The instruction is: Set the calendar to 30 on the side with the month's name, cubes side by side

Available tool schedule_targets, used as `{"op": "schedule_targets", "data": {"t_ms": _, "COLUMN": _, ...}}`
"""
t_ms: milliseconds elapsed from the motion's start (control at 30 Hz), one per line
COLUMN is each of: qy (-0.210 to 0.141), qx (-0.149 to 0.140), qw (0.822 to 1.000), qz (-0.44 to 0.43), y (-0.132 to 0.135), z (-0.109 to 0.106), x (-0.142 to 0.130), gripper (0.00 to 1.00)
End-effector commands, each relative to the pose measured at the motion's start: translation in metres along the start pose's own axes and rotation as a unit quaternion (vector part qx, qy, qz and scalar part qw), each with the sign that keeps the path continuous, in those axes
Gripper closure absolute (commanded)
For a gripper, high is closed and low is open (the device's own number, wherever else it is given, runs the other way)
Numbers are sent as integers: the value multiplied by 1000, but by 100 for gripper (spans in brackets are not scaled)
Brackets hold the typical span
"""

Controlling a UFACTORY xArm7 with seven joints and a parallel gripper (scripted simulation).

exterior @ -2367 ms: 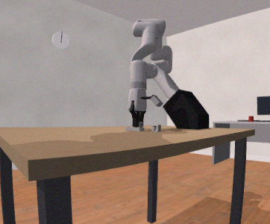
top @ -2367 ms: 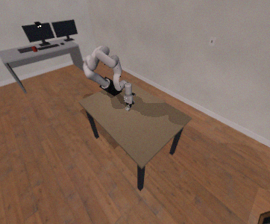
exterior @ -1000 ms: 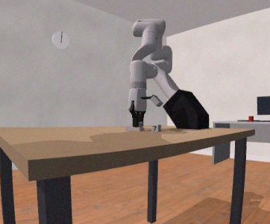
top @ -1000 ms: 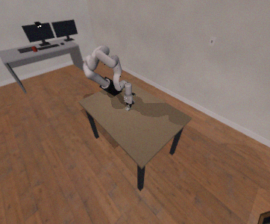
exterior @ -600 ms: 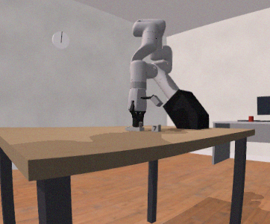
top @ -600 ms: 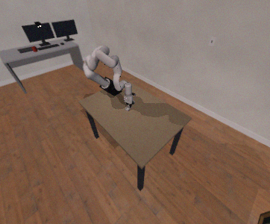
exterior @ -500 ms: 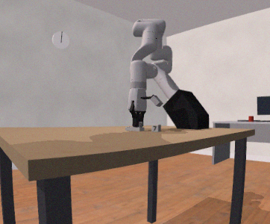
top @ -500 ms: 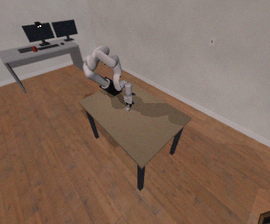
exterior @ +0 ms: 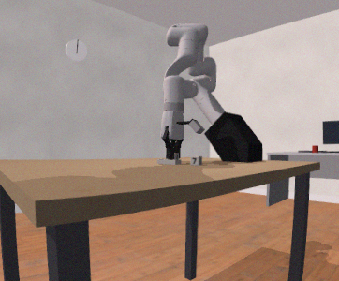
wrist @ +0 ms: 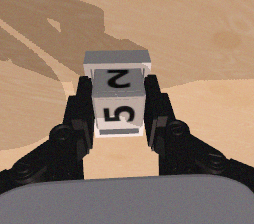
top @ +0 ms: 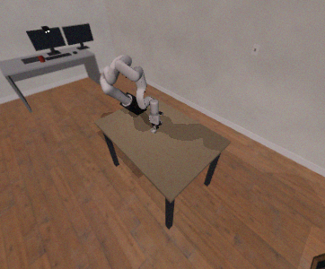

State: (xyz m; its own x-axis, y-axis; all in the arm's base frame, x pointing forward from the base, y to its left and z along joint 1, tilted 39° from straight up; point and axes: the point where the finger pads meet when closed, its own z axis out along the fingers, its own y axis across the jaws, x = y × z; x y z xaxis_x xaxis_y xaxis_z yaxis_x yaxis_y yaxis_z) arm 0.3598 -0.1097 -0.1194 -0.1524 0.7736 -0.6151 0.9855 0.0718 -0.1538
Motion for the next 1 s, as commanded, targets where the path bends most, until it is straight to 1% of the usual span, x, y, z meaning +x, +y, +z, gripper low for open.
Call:
{"op": "schedule_targets", "data": {"t_ms": 0, "qy": 1, "qx": -2, "qw": 1000, "qz": 0, "y": 1, "z": -1, "x": 1, "gripper": 59}}
{"op": "schedule_targets", "data": {"t_ms": 33, "qy": 1, "qx": -2, "qw": 1000, "qz": 0, "y": 1, "z": -1, "x": 1, "gripper": 59}}
{"op": "schedule_targets", "data": {"t_ms": 67, "qy": 1, "qx": -2, "qw": 1000, "qz": 0, "y": 1, "z": -1, "x": 1, "gripper": 55}}
{"op": "schedule_targets", "data": {"t_ms": 133, "qy": 1, "qx": -2, "qw": 1000, "qz": 0, "y": 1, "z": -1, "x": 1, "gripper": 55}}
{"op": "schedule_targets", "data": {"t_ms": 167, "qy": 1, "qx": -2, "qw": 1000, "qz": 0, "y": 1, "z": -1, "x": 1, "gripper": 51}}
{"op": "schedule_targets", "data": {"t_ms": 633, "qy": 1, "qx": -2, "qw": 1000, "qz": 0, "y": 1, "z": -3, "x": 1, "gripper": 51}}
{"op": "schedule_targets", "data": {"t_ms": 800, "qy": 1, "qx": -2, "qw": 1000, "qz": 0, "y": 1, "z": -16, "x": 0, "gripper": 51}}
{"op": "schedule_targets", "data": {"t_ms": 967, "qy": 1, "qx": -2, "qw": 1000, "qz": 0, "y": 1, "z": -41, "x": 0, "gripper": 51}}
